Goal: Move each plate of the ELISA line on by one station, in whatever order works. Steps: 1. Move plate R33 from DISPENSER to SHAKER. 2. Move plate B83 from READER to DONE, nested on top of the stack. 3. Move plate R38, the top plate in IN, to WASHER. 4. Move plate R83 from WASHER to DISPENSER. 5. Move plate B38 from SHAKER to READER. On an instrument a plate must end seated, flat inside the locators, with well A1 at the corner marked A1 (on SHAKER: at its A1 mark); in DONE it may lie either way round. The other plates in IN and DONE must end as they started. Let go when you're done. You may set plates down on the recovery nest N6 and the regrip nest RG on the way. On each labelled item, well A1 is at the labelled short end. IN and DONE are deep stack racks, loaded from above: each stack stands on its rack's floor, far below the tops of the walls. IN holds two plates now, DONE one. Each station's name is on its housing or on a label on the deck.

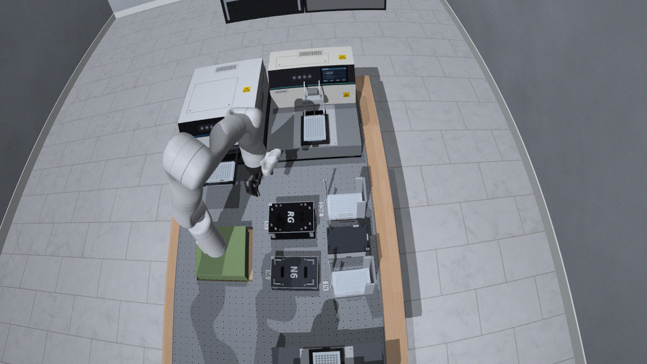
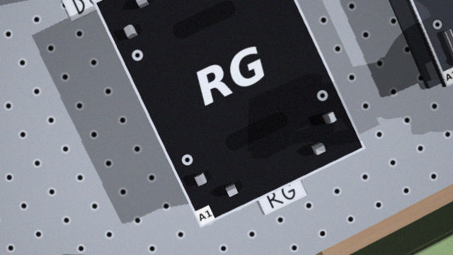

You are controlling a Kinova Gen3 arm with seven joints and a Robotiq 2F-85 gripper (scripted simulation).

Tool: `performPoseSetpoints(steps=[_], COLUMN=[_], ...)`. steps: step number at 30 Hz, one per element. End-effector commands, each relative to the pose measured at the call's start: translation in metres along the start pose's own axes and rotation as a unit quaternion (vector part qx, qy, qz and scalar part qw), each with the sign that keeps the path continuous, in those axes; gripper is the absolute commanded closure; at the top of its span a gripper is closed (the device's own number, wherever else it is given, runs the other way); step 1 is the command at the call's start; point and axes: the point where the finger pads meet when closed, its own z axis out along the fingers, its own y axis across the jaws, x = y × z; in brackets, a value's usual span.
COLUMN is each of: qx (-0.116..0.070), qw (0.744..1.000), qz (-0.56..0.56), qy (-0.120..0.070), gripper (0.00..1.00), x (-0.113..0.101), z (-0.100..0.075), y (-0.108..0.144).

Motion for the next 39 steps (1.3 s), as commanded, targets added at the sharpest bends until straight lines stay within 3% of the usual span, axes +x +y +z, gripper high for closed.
performPoseSetpoints(steps=[1,4,39], qx=[-0.001,0.002,0.001], qw=[1.0,0.998,0.995], qz=[0.005,0.067,0.104], qy=[0.0,-0.004,0.0], gripper=[0.0,0.0,0.0], x=[0.01,0.015,0.093], z=[0.001,0.001,0.0], y=[0.008,0.013,0.084])
